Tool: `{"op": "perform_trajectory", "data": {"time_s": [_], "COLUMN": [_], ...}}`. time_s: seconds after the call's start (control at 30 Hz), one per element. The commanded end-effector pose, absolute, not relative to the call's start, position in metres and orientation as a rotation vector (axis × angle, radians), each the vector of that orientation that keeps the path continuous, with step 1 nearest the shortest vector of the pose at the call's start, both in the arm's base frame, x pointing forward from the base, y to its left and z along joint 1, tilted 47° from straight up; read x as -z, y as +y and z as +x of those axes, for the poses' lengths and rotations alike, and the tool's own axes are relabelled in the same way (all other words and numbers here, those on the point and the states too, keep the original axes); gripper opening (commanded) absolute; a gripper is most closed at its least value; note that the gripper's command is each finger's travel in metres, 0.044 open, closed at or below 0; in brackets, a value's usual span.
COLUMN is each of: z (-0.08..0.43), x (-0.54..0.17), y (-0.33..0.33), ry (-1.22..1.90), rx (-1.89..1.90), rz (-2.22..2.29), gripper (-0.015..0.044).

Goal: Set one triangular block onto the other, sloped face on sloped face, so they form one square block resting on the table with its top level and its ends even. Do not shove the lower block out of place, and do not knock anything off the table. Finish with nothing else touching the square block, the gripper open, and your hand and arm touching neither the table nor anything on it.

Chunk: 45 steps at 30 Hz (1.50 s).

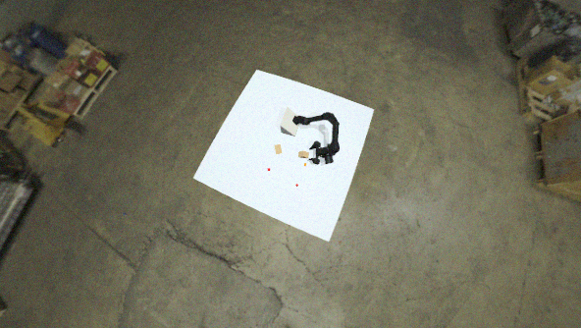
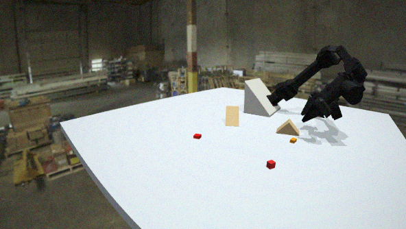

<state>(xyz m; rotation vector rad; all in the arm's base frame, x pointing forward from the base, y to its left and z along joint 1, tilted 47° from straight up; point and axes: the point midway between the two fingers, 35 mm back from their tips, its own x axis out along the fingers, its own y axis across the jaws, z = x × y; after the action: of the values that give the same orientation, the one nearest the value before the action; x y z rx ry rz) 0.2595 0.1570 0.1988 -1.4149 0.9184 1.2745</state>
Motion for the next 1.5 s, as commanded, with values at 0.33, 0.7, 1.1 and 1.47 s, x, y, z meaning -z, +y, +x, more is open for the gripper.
{"op": "perform_trajectory", "data": {"time_s": [0.33,0.7,1.1,1.47], "z": [0.263,0.262,0.262,0.263], "x": [-0.127,-0.129,-0.129,-0.131], "y": [0.160,0.161,0.160,0.158], "ry": [0.939,0.939,0.940,0.940], "rx": [-1.289,-1.289,-1.287,-1.287], "rz": [-1.408,-1.408,-1.413,-1.413], "gripper": [0.0440,0.0440,0.0243,0.0072]}}
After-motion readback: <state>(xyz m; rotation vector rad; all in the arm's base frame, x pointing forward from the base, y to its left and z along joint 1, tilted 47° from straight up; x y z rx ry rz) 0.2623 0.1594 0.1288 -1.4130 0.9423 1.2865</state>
